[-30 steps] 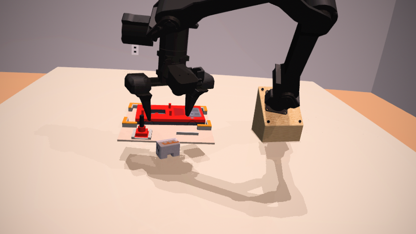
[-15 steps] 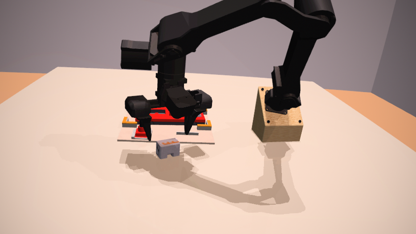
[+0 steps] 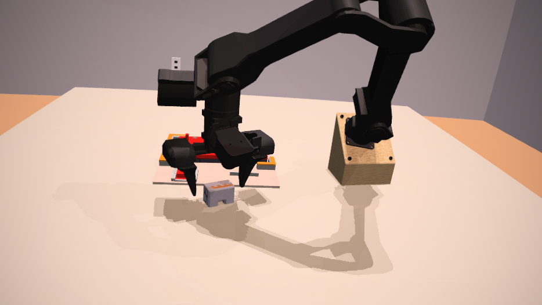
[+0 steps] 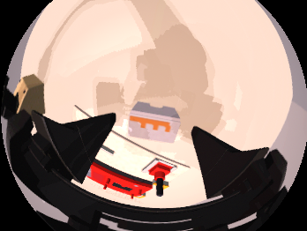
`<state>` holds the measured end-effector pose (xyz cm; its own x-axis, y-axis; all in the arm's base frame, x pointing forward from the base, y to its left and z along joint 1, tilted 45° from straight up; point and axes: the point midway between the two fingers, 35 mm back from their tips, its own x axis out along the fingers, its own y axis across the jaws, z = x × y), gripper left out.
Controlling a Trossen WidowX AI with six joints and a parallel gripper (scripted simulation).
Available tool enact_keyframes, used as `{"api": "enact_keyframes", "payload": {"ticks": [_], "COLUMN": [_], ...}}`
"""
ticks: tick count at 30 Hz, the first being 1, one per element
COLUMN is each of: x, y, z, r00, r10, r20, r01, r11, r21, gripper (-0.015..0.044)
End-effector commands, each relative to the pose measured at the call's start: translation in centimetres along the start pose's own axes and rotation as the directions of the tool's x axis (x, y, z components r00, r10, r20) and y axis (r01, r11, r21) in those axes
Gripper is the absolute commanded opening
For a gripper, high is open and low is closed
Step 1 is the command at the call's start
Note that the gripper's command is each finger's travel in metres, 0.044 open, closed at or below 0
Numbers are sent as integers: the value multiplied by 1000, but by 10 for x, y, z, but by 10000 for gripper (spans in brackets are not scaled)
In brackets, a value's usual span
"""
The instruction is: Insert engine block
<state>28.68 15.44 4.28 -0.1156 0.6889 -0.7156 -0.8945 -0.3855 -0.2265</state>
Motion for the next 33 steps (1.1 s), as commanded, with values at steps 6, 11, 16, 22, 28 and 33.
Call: {"api": "enact_keyframes", "payload": {"ticks": [6,11,16,22,28,33], "x": [12,12,12,11,-5,-20], "y": [1,1,1,1,-1,-2], "z": [1,1,1,0,-2,-3], "r00": [1000,1000,1000,1000,1000,1000], "r10": [1,1,1,1,2,3], "r20": [7,7,7,7,2,-2], "r01": [-1,-1,-1,-1,-2,-2], "r11": [1000,1000,1000,1000,1000,1000], "r21": [10,10,10,10,10,10], "gripper": [440,309,217,138,0,0]}}
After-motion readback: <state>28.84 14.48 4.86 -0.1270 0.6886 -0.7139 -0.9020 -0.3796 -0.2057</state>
